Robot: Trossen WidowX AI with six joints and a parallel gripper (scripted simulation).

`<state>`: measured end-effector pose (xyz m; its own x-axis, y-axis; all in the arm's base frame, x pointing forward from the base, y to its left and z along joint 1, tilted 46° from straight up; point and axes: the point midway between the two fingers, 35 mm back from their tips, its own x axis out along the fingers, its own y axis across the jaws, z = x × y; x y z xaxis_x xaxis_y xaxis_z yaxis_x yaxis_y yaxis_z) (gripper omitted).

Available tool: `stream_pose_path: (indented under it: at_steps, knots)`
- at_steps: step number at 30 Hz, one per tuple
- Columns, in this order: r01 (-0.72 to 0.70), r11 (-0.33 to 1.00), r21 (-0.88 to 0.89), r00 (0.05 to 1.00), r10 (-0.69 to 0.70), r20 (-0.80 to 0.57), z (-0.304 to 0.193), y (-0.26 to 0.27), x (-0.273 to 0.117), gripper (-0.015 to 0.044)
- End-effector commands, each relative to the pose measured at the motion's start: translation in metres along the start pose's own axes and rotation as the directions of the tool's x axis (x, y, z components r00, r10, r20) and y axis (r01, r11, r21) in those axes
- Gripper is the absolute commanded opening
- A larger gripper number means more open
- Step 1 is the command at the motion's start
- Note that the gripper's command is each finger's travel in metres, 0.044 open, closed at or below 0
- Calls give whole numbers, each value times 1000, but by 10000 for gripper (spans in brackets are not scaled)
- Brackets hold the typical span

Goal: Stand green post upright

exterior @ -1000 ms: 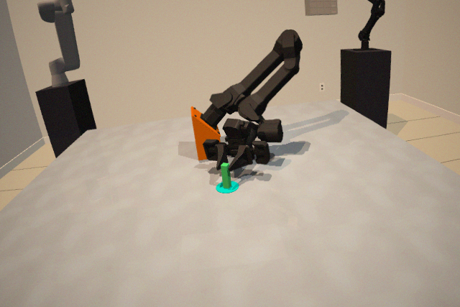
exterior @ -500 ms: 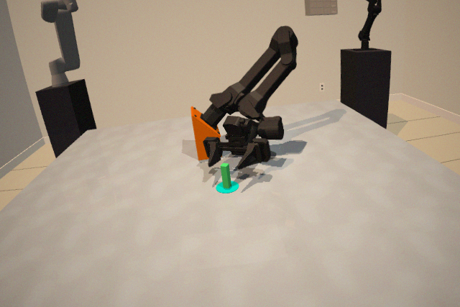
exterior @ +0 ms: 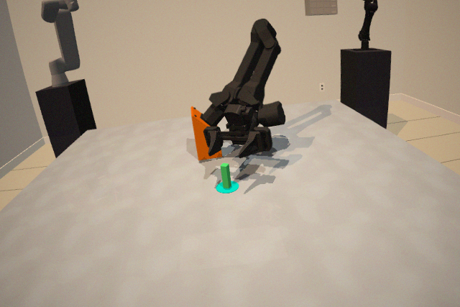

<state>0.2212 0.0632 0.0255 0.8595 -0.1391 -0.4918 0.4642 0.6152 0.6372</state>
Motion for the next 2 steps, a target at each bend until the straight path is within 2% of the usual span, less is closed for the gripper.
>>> stream_pose_path:
  at_steps: [1, 2]
  knots:
    - [-4, 1000, -6, 1000, 4, -5, 6, 1, -2, 400]
    - [-5, 1000, -7, 1000, 5, -4, 8, 1, -2, 400]
